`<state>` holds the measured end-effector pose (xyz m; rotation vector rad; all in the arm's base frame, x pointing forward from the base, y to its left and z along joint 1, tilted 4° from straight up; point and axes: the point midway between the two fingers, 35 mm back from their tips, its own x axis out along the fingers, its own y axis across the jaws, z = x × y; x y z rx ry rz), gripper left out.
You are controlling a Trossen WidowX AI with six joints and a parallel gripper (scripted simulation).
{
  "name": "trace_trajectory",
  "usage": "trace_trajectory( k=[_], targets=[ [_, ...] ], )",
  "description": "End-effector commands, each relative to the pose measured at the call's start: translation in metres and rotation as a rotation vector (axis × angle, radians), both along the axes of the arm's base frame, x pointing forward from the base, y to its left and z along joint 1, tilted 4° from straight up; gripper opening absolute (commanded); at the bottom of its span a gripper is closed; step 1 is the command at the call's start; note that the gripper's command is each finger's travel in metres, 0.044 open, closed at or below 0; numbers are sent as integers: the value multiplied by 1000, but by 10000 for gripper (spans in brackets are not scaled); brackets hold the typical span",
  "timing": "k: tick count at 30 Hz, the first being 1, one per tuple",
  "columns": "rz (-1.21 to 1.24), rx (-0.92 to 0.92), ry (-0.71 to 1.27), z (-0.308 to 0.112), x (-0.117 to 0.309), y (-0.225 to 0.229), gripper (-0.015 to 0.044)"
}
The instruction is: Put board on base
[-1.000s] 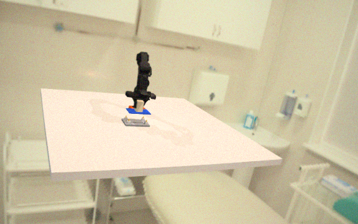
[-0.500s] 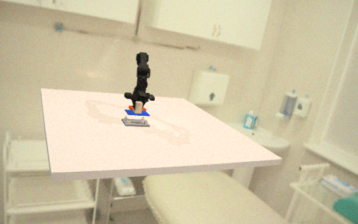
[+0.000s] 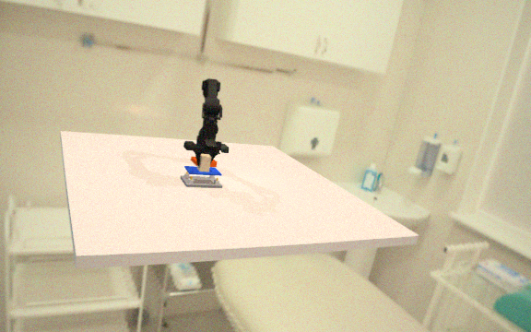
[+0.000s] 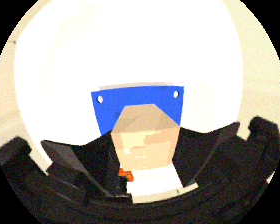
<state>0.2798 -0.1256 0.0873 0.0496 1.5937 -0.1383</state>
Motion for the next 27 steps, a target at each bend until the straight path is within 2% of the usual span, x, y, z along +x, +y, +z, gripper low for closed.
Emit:
trace_trajectory(
  k=[1, 27],
  targets=[
    [3, 0, 0, -5, 0, 0, 0],
    [-8, 0, 0, -11, 0, -1, 0]
  ],
)
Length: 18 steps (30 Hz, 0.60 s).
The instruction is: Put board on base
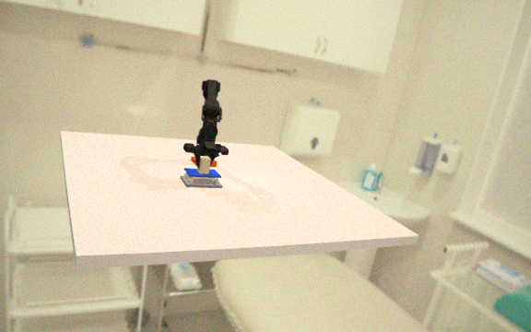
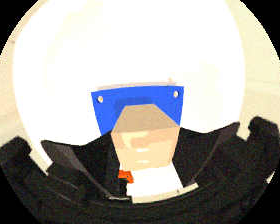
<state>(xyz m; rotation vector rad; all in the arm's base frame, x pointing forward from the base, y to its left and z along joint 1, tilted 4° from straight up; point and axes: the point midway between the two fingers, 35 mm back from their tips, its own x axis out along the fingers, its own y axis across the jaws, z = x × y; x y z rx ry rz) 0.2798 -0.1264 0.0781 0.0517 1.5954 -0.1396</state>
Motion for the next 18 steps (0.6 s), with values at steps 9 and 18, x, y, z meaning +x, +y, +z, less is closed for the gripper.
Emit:
trace_trajectory(
  k=[9, 18],
  targets=[
    [-7, -1, -2, -6, 0, 0, 0],
    [0, 0, 0, -6, 0, 0, 105]
  ],
)
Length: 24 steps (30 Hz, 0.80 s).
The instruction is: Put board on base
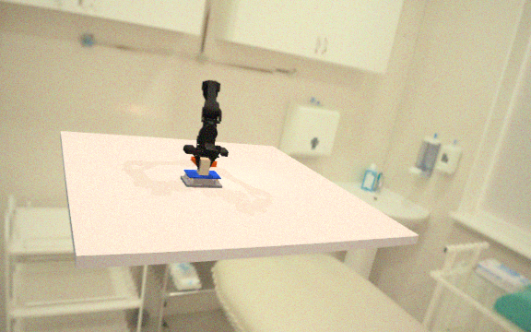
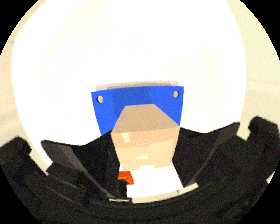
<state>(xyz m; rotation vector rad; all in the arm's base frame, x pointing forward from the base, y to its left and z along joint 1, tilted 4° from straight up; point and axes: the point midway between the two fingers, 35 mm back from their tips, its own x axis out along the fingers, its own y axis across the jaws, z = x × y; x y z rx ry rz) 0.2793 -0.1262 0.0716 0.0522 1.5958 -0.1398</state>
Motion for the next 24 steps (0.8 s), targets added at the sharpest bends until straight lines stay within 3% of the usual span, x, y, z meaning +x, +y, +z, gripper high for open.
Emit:
trace_trajectory(
  k=[1, 13, 24],
  targets=[
    [0, 0, -1, 0, 0, 0, 131],
    [0, 0, -1, 3, 0, 0, 440],
    [0, 0, -1, 40, 1, 2, 440]
  ],
)
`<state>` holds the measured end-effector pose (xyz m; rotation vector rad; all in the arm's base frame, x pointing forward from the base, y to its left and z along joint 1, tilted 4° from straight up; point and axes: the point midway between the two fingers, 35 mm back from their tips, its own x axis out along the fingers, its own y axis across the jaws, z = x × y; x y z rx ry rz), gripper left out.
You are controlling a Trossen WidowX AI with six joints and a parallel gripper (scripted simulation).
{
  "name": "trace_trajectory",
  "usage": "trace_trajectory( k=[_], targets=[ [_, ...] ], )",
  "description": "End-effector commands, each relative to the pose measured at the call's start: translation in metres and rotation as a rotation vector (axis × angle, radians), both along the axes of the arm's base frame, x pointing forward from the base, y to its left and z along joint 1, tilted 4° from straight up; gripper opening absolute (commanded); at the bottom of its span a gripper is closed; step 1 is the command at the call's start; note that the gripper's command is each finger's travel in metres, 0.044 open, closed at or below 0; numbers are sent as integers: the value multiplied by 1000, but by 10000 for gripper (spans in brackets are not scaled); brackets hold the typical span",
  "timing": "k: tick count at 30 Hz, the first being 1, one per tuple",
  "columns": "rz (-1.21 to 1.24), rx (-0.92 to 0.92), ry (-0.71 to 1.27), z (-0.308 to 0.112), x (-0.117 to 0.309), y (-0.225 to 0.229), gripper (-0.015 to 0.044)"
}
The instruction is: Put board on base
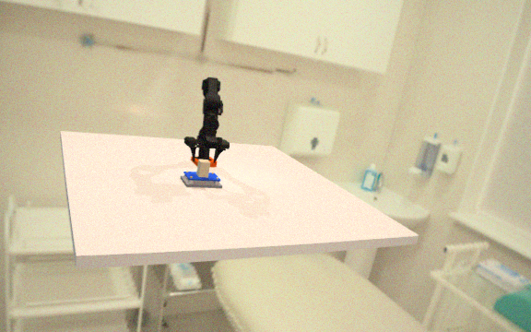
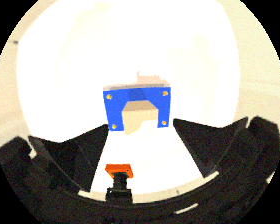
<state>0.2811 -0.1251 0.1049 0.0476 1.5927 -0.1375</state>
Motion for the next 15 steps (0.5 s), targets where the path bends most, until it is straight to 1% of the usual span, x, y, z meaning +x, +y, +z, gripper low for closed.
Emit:
trace_trajectory(
  k=[1, 5, 15],
  targets=[
    [-4, 2, 2, 9, 0, 1, 440],
    [0, 1, 0, 48, -2, 4, 440],
    [0, 0, 0, 50, -2, 4, 440]
  ],
)
